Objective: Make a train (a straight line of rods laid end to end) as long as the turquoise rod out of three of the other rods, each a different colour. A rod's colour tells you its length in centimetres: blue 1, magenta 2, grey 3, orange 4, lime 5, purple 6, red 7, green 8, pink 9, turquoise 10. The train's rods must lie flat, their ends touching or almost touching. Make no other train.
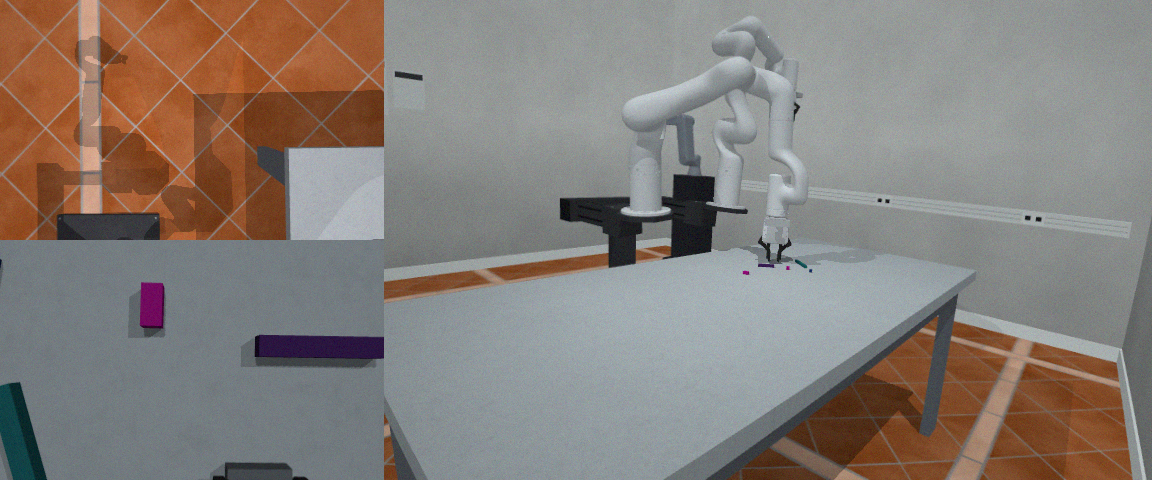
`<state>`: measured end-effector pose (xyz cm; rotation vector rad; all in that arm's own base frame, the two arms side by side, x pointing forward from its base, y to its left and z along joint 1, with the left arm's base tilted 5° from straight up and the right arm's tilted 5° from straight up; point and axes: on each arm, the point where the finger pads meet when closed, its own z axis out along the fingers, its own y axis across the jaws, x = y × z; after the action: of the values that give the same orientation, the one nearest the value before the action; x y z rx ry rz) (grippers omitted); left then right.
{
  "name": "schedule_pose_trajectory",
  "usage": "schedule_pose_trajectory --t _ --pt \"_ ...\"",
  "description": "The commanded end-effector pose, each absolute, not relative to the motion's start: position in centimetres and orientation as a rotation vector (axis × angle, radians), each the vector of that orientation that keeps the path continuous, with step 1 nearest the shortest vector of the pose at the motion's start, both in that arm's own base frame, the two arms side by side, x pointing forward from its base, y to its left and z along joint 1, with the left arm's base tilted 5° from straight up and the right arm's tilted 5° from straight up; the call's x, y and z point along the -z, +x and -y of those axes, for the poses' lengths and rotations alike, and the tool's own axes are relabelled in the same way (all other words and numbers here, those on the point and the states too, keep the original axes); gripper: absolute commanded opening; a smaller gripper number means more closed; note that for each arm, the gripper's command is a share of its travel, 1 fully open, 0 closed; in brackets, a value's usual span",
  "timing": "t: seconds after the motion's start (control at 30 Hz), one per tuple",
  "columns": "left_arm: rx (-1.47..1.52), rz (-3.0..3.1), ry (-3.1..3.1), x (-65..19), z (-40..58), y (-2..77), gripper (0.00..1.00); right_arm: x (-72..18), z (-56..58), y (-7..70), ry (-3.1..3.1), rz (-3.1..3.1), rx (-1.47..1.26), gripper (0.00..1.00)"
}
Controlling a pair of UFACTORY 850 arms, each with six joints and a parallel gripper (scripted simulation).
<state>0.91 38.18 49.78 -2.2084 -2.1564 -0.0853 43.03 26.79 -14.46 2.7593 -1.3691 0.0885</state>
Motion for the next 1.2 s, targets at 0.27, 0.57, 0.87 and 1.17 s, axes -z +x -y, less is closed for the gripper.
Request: schedule_pose_trajectory --t 0.27,0.57,0.87,1.17 --pt "0.088 2.155 -2.207 -49.88 -38.22 0.91 1.00 14.40 -26.85 43.11 2.761 1.370 -0.091 0.28" --pt "0.088 2.155 -2.207 -49.88 -38.22 0.91 1.00 14.40 -26.85 43.11 2.761 1.370 -0.091 0.28" --pt "0.088 2.155 -2.207 -49.88 -38.22 0.91 1.00 14.40 -26.85 43.11 2.761 1.370 -0.091 0.36" --pt "0.088 2.155 -2.207 -49.88 -38.22 0.91 1.00 14.40 -26.85 43.11 2.761 1.370 -0.091 0.44"
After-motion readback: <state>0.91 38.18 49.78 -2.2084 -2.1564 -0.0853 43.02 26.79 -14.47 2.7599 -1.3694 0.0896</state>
